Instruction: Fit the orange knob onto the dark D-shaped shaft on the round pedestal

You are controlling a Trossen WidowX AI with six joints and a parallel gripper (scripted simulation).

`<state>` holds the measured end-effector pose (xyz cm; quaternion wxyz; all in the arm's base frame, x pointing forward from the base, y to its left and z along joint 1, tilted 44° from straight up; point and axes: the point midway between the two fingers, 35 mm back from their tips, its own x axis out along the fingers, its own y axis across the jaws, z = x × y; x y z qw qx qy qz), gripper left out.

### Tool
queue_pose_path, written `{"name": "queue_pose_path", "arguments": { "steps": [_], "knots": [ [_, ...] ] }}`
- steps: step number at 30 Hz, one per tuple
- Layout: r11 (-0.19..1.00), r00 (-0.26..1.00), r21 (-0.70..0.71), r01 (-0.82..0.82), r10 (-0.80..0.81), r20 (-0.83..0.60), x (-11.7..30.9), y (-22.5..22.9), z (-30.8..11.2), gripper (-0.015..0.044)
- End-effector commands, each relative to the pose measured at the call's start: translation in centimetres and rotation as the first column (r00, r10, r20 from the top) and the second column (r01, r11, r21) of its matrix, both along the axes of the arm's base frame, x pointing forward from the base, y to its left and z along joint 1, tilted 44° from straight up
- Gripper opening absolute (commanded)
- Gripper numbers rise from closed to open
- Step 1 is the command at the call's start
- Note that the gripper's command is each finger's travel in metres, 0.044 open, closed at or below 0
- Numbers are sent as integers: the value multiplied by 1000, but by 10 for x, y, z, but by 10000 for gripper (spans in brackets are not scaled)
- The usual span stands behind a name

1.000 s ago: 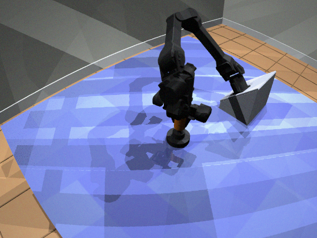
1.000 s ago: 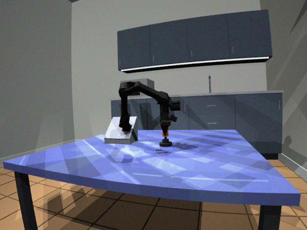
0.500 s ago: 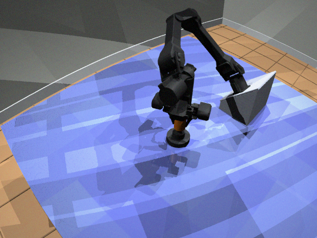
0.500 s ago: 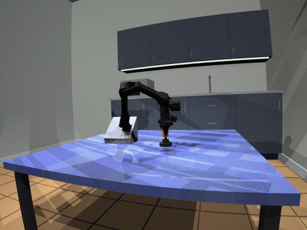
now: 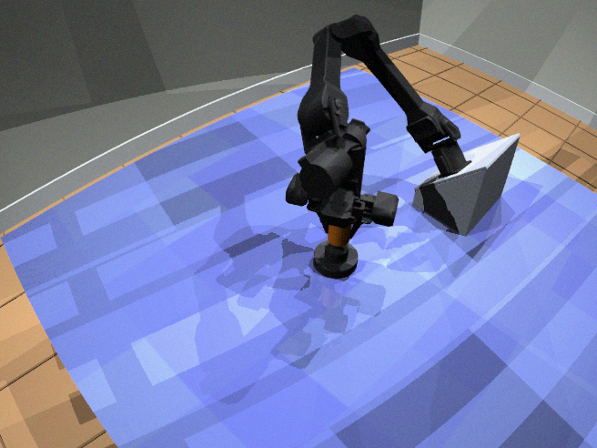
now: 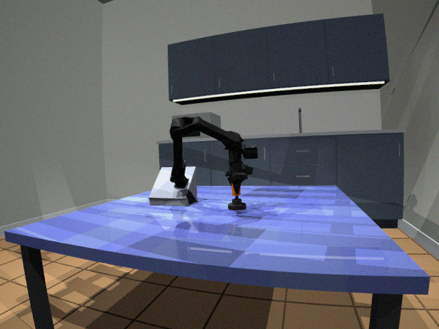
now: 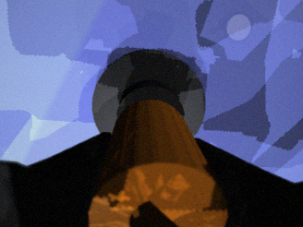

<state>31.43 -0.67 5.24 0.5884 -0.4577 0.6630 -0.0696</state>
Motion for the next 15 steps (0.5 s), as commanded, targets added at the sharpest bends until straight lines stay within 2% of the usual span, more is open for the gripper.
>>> {"name": "queue_pose_path", "arguments": {
  "steps": [1,7,15],
  "knots": [
    [1000,1000,1,-7,7,0,0,2,3,0],
    [990,981,-11,-143,141,-132,1,1,2,0],
    [988,979,-11,-151,148,-139,2,-1,-1,0]
  ]
}}
